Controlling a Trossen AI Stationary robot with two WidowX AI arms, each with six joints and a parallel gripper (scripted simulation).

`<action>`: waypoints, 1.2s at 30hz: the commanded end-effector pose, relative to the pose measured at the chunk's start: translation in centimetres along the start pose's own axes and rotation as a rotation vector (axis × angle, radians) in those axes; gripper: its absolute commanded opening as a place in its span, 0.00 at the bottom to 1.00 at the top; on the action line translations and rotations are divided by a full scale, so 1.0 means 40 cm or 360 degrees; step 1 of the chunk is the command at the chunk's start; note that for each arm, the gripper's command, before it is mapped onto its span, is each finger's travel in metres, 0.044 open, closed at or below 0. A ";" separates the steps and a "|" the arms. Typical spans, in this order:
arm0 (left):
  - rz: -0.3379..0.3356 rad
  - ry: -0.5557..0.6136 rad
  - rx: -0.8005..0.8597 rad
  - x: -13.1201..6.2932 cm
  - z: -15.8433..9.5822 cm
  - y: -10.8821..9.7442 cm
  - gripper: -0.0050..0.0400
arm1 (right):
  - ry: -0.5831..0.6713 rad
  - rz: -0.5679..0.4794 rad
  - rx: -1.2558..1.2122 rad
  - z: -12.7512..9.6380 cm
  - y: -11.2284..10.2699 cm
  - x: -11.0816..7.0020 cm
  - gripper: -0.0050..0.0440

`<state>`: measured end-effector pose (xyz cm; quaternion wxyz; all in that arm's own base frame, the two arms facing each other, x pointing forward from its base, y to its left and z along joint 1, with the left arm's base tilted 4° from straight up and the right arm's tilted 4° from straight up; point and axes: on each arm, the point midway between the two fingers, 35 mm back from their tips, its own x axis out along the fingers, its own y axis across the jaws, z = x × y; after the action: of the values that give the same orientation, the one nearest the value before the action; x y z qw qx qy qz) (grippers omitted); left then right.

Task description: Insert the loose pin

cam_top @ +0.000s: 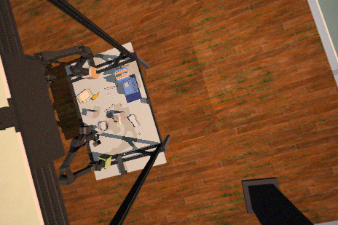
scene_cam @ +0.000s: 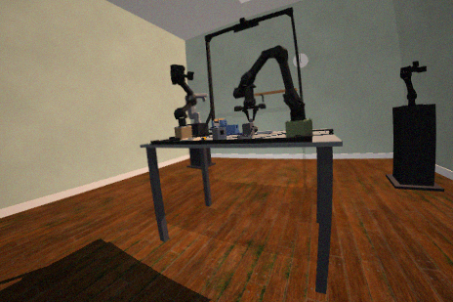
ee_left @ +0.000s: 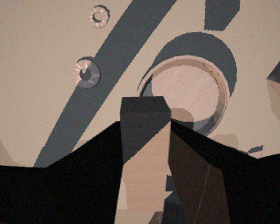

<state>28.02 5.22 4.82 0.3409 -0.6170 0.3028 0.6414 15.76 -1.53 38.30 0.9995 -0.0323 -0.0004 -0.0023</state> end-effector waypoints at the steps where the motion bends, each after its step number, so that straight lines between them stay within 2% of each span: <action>1: -0.0003 0.0000 -0.0101 -0.002 0.001 -0.004 0.11 | 0.0001 0.0007 -0.0003 -0.001 0.002 0.000 0.92; 36: -0.0002 0.0000 -0.0922 -0.002 0.011 -0.011 0.11 | 0.0001 0.0007 -0.0003 -0.001 0.002 0.000 0.92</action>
<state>28.02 5.75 4.86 0.1666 -0.6847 0.1236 0.6987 15.76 -1.53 38.30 0.9995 -0.0323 -0.0004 -0.0023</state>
